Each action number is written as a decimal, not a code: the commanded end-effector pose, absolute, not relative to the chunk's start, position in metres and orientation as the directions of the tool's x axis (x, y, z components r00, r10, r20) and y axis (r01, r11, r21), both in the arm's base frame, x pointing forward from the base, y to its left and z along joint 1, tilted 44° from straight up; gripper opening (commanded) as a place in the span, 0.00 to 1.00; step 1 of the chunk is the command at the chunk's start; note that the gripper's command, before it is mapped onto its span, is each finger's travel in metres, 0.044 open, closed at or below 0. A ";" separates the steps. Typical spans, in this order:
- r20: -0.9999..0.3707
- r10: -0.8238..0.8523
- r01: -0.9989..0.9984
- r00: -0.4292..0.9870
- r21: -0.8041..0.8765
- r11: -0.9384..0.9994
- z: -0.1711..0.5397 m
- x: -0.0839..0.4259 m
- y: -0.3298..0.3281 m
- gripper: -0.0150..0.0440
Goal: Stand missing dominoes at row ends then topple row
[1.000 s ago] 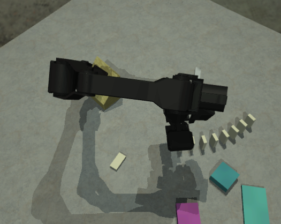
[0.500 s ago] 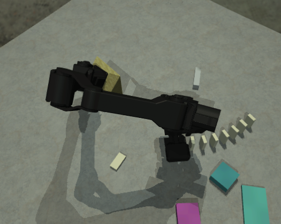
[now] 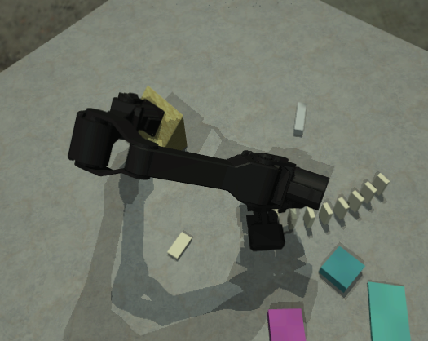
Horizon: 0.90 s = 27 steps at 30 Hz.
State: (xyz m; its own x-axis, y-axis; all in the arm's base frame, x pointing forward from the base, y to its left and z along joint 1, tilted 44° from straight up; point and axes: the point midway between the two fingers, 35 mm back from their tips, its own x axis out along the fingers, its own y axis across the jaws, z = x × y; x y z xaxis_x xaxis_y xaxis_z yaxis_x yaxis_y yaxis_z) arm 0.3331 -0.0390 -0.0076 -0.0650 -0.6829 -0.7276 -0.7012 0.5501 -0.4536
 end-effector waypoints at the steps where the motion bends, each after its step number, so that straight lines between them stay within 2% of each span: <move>1: -0.725 -0.686 -0.703 -0.063 -0.456 0.546 -0.007 0.333 -0.040 0.48; 13: -0.725 -0.686 -0.703 -0.063 -0.456 0.546 -0.007 0.333 -0.040 1.00; 17: -0.727 -0.684 -0.701 -0.061 -0.457 0.548 -0.001 0.336 -0.033 1.00; 27: -0.731 -0.679 -0.702 -0.066 -0.449 0.552 0.085 0.341 0.050 1.00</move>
State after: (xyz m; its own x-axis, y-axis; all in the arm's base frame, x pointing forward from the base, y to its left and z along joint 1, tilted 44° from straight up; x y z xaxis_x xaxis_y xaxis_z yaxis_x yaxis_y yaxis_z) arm 0.3451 0.0399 0.0709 -0.0486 -0.6780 -0.7335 -0.7017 0.5458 -0.4580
